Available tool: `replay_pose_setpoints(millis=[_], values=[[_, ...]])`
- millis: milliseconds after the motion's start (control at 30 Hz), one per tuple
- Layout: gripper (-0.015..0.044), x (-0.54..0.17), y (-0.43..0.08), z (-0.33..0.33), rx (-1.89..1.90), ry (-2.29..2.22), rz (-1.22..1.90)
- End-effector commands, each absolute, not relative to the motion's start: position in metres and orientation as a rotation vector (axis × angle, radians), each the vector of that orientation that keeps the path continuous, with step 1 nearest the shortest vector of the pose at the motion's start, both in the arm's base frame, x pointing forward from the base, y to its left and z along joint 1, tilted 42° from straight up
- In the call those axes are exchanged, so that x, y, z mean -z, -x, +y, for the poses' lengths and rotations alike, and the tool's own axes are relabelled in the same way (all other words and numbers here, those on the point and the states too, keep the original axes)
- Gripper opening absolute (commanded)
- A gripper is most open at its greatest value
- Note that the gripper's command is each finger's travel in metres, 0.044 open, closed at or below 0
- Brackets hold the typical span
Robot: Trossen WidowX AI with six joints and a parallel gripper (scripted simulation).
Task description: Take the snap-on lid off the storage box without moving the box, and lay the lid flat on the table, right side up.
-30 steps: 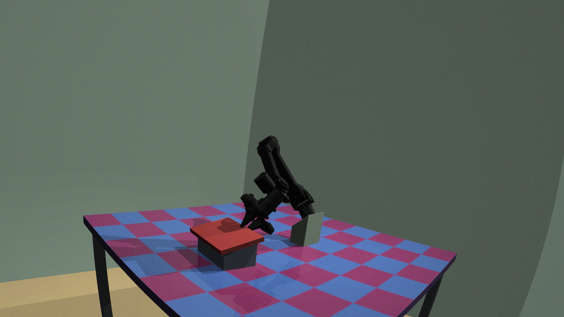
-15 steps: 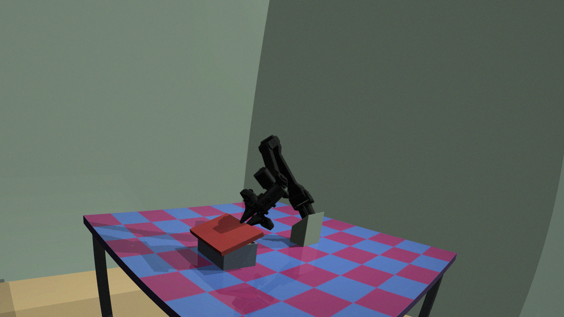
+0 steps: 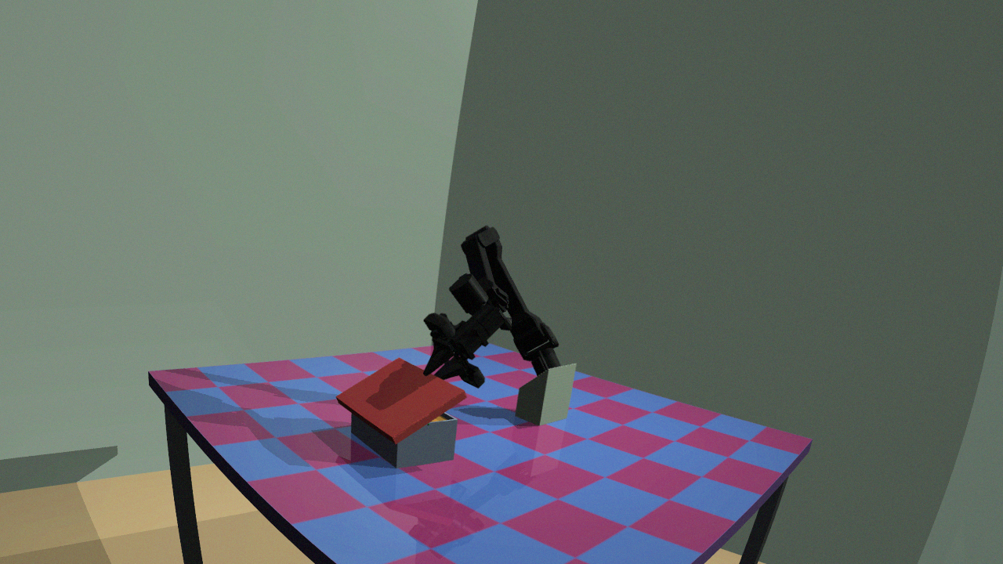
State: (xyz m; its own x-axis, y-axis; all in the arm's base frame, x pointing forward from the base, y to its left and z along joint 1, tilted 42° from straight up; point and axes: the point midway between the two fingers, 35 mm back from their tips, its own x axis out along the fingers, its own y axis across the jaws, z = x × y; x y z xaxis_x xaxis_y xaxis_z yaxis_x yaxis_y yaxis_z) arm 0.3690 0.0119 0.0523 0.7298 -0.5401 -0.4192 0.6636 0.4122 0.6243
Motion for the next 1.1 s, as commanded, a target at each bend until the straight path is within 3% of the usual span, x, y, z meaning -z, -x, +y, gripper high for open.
replay_pose_setpoints(millis=[0,1067], values=[[0.0,-0.059,-0.374,0.017,0.754,-0.867,0.155],[0.0,-0.093,-0.4,0.041,0.753,-0.869,0.155]])
